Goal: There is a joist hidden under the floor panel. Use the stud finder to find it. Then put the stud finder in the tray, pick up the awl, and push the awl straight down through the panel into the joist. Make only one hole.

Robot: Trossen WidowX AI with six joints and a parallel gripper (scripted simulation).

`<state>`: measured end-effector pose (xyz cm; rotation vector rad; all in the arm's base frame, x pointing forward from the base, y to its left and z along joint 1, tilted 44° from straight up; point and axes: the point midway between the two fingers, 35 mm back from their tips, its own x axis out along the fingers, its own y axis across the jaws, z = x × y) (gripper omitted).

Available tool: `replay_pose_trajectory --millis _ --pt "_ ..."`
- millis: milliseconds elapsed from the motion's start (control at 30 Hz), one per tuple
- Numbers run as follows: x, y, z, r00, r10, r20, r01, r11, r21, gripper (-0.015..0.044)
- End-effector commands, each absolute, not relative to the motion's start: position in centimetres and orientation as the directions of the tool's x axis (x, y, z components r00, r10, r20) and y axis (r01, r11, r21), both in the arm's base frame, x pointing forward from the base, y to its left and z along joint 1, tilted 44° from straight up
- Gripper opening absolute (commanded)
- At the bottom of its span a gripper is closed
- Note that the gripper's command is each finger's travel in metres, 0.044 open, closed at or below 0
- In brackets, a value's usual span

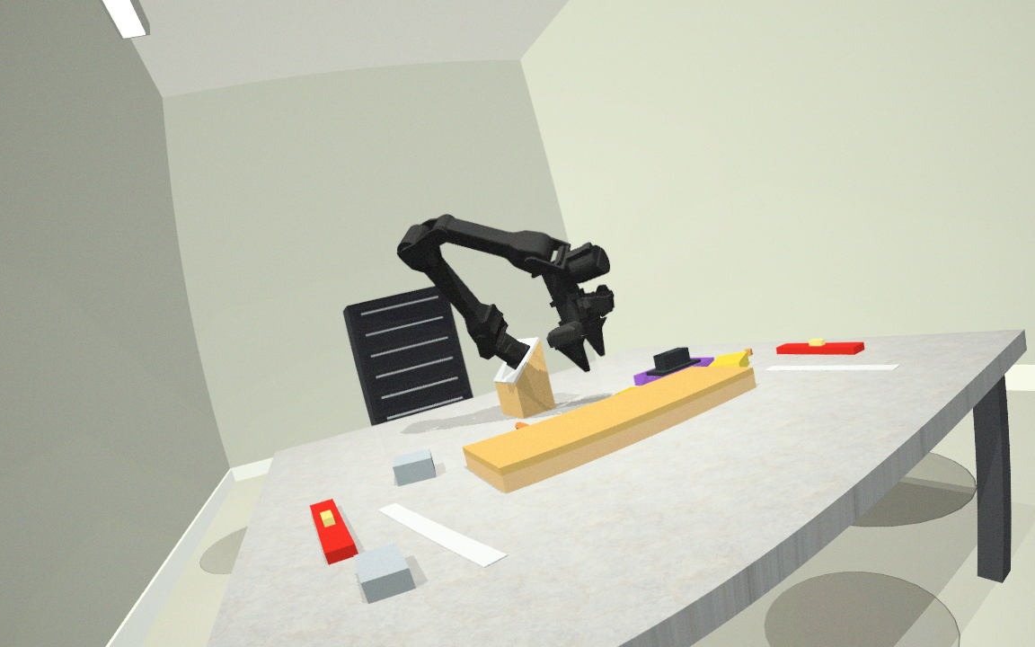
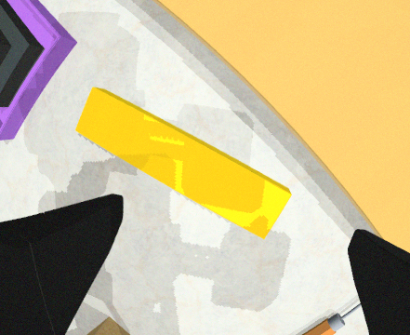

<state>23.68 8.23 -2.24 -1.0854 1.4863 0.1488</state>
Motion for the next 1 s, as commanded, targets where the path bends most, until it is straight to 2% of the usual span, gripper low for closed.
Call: replay_pose_trajectory --millis 0,333,967 --pt "22.5 3.5 -0.1 0.153 -0.572 -0.806 -0.542 0.633 -0.552 0.044" --pt "16.2 -6.9 3.3 0.078 -0.691 -0.719 -0.095 0.713 -0.695 0.044" --pt "16.5 -8.2 1.9 0.076 -0.69 -0.72 -0.088 0.715 -0.694 0.044"
